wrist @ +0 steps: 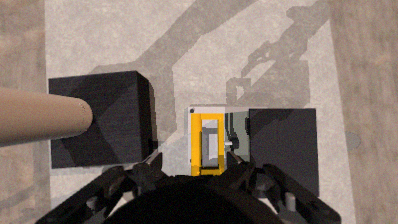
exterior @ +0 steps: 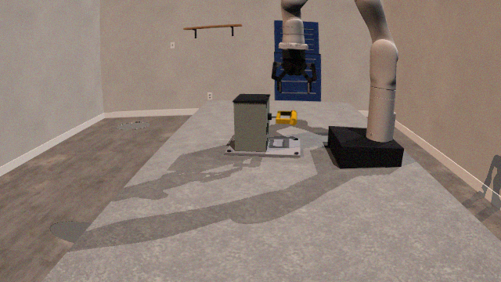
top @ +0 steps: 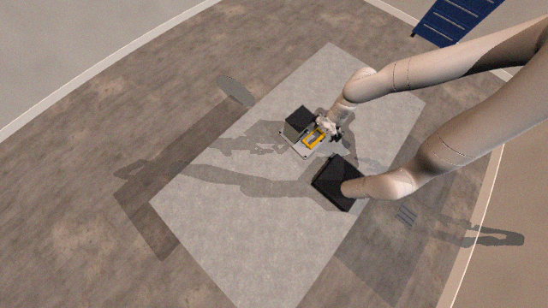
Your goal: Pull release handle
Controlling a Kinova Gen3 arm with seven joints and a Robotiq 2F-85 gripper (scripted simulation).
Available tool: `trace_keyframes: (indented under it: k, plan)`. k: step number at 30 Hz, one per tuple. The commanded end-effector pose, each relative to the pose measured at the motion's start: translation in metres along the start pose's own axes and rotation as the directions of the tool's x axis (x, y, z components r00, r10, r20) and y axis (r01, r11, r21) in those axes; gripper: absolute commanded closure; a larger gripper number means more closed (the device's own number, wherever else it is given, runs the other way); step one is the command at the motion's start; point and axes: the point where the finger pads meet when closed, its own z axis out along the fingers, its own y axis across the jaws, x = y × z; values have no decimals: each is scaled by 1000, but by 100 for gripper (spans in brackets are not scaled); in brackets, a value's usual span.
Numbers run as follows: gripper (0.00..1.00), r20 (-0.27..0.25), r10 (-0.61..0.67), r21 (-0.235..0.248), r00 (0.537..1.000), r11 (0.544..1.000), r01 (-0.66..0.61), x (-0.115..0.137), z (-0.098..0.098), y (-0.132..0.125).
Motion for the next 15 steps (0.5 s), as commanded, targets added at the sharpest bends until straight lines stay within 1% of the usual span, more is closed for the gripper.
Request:
trace_keyframes:
  k: [1, 12, 13, 15]
  plan:
    - [0, 2, -2, -3, 1000, 1000, 2, 0, -1, 1]
    - [0, 5, -4, -5, 1000, 1000, 4, 1, -1, 1]
    - [100, 5, -4, -5, 1000, 1000, 4, 1, -1, 1]
    - [100, 5, -4, -5, 1000, 1000, 4, 1, -1, 1]
